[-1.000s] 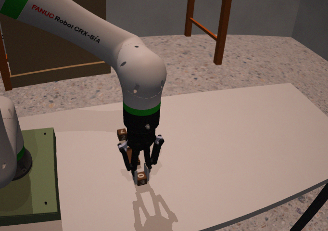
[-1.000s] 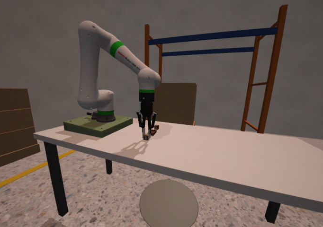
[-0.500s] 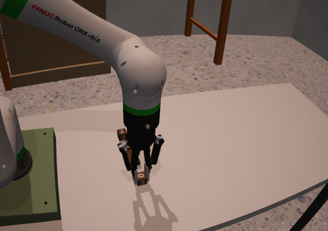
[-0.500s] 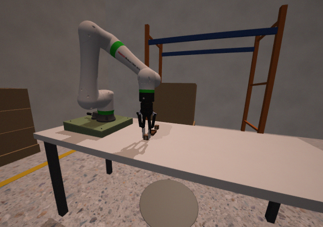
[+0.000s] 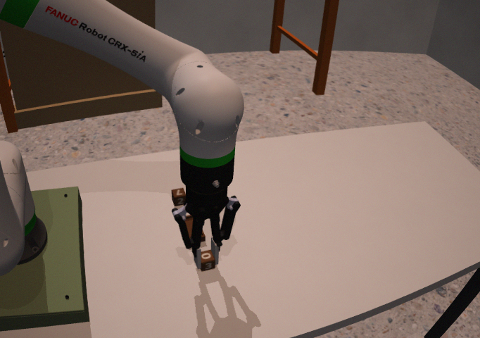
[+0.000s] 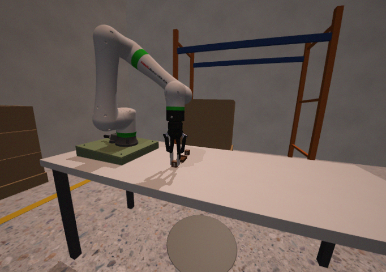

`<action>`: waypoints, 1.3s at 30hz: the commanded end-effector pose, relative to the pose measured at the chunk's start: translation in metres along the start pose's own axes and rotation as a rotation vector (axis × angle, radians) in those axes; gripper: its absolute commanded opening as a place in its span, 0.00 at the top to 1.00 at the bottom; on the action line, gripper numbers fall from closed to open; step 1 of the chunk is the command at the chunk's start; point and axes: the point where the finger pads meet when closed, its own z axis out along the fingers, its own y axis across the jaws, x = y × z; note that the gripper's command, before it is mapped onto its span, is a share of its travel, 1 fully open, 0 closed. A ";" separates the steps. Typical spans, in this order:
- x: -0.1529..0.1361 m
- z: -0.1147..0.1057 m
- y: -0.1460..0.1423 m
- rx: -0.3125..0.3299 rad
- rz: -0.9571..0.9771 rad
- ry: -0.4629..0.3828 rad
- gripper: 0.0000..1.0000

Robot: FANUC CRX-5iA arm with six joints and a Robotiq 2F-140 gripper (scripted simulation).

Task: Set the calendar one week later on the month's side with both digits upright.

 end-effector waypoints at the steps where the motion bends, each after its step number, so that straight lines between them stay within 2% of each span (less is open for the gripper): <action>1: 0.000 -0.003 0.000 0.000 0.000 0.000 0.83; 15: 0.000 -0.090 0.000 0.000 0.000 0.000 0.83; 29: -0.001 -0.097 0.000 0.000 0.000 0.000 0.83; 30: -0.010 -0.097 -0.002 0.000 0.000 0.000 0.83; 32: -0.052 -0.101 -0.005 0.000 0.002 0.000 0.83; 35: -0.052 -0.101 -0.005 0.000 0.002 0.000 0.83; 37: -0.102 -0.105 -0.004 0.000 0.005 0.000 0.83; 39: -0.102 -0.105 -0.004 0.000 0.005 0.000 0.83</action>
